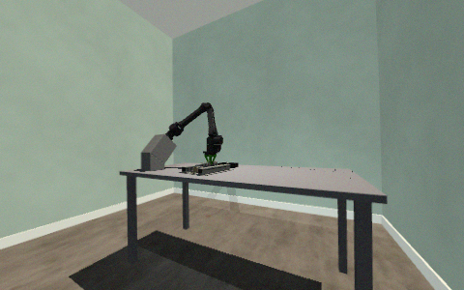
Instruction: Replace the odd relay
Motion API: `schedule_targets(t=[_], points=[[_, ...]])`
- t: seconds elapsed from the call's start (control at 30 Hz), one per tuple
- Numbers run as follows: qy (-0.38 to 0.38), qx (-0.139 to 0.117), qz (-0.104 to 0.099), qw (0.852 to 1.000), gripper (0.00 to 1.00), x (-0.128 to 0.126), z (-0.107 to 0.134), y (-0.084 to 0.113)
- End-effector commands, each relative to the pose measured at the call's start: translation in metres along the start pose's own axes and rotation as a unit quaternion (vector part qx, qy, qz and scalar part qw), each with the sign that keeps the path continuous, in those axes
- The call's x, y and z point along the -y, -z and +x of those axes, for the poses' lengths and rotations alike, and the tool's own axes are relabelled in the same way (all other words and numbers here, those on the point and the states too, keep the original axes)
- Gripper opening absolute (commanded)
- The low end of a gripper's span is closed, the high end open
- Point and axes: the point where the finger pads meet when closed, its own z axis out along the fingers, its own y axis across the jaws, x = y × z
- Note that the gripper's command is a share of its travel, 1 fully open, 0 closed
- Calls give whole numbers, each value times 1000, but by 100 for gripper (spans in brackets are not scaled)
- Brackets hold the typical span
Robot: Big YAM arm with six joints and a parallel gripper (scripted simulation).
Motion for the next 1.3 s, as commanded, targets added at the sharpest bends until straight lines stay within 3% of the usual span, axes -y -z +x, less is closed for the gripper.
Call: schedule_targets(t=[0.0, 1.27], points=[[1, 4, 31, 1000, 0, 24, 0, 18], [11, 3, 20, 1000, 0, 19, -12, 6]])
